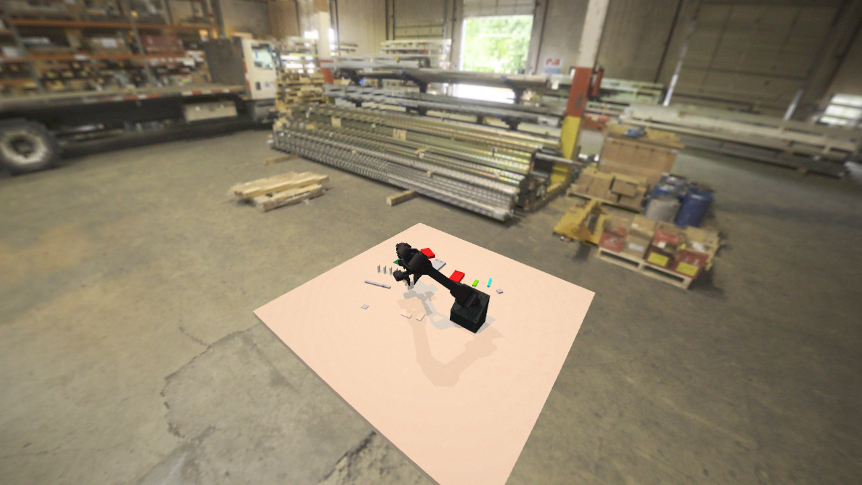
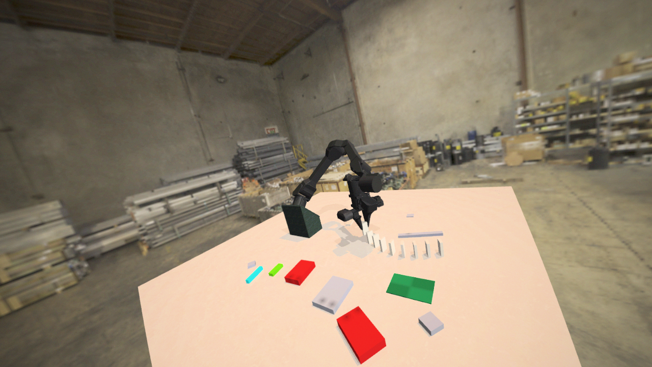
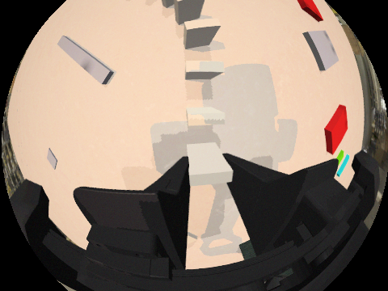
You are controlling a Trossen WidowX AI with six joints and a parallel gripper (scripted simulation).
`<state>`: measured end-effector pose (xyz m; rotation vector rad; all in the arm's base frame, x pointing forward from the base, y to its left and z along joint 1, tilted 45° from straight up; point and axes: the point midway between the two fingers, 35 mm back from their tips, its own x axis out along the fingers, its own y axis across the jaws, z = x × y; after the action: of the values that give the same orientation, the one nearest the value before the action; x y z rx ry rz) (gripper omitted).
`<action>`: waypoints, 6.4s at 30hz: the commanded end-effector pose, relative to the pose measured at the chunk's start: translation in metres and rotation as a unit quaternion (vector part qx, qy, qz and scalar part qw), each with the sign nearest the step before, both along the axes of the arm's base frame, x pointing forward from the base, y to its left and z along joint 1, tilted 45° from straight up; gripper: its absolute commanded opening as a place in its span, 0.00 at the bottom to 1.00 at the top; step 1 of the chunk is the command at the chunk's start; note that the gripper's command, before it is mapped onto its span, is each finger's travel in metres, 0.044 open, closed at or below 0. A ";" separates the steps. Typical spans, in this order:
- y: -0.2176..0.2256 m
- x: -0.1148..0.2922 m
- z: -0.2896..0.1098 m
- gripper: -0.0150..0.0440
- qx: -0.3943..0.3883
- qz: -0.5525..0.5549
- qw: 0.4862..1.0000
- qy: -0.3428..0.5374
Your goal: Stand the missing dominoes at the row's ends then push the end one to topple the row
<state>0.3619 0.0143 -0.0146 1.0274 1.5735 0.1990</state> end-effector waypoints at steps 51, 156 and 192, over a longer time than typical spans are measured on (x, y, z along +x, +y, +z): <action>-0.067 -0.017 0.081 1.00 -0.004 0.005 1.000 0.007; 0.058 -0.023 0.210 0.44 -0.012 0.183 0.967 -0.175; 0.083 0.023 0.130 0.44 -0.253 0.137 0.900 -0.328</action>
<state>0.3829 0.0946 0.1208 0.2820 1.0912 0.3083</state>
